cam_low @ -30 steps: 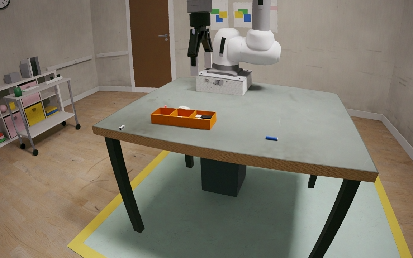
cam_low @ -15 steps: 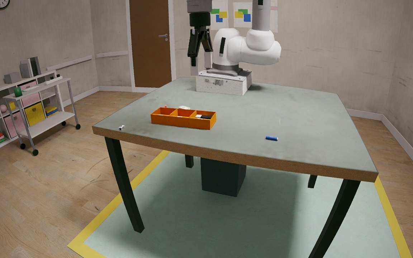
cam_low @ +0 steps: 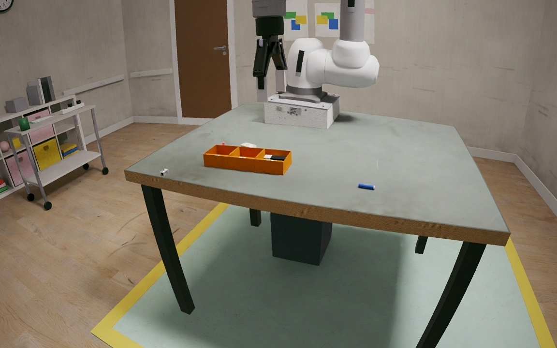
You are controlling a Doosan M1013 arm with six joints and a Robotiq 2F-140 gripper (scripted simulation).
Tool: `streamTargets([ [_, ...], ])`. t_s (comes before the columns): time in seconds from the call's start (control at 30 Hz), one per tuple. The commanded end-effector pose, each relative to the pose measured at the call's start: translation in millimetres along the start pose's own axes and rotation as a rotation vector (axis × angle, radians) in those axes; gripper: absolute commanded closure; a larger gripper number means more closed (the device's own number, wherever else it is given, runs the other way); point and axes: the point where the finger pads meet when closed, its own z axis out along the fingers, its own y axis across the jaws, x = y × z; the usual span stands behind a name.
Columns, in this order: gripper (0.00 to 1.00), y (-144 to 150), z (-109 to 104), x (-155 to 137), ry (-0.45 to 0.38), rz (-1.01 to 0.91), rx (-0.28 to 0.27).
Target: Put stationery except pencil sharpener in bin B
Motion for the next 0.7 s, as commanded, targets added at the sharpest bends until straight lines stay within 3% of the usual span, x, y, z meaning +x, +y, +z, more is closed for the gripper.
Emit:
streamTargets([
  [0.0, 0.0, -0.7, -4.4, -4.2, -0.006, 0.0, 0.0],
  [0.67, 0.0, -0.3, -1.2, -1.1, -0.006, 0.0, 0.0],
])
